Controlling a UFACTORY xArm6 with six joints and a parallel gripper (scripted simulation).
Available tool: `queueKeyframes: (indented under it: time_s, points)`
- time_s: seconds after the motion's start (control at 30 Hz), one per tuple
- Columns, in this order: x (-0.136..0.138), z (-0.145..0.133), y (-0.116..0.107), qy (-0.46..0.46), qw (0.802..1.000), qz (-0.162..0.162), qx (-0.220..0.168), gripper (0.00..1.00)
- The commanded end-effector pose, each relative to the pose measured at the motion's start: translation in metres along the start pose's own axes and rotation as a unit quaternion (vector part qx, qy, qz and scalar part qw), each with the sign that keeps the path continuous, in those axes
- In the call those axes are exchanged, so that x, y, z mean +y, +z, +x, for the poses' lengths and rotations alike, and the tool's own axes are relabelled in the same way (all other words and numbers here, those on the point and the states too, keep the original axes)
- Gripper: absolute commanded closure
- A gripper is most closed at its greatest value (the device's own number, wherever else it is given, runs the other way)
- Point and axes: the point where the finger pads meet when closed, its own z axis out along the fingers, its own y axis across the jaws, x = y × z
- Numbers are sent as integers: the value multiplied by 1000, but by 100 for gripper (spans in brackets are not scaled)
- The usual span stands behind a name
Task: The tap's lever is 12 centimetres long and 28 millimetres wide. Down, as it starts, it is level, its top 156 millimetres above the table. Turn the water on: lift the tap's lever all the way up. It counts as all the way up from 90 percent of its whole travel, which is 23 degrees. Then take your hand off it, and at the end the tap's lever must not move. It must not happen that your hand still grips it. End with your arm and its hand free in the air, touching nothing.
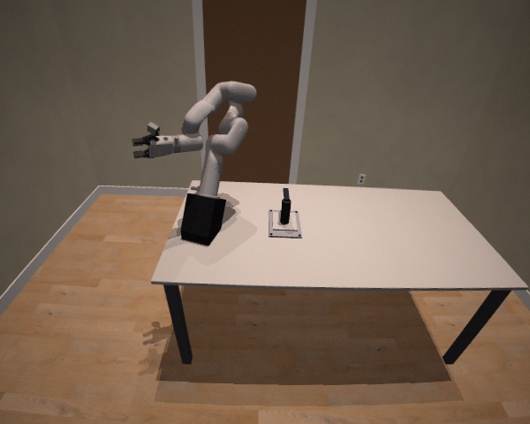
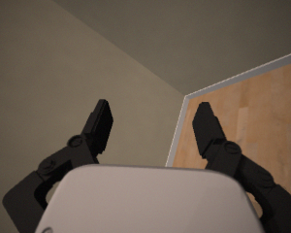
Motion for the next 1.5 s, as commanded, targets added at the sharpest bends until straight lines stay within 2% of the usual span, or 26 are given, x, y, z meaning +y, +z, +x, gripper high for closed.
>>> queueKeyframes:
  time_s: [0.0, 0.57, 0.7, 0.8, 1.03, 1.1, 1.13, 1.23, 1.47]
  points:
    - [-1, 1, 1, 1, 1000, 1, 1, 0]
    - [-1, 1, 0, 1, 1000, 1, 1, 0]
    - [-10, -7, -1, 2, 1000, 10, -13, 0]
    - [-34, -29, -8, 4, 998, 32, -51, 0]
    - [-91, -89, -40, 2, 984, 84, -154, 0]
    - [-91, -89, -40, 2, 984, 84, -154, 0]
    - [-108, -108, -54, 0, 977, 99, -189, 0]
    - [-123, -126, -70, -4, 969, 112, -221, 0]
    - [-159, -178, -126, -22, 937, 146, -318, 0]
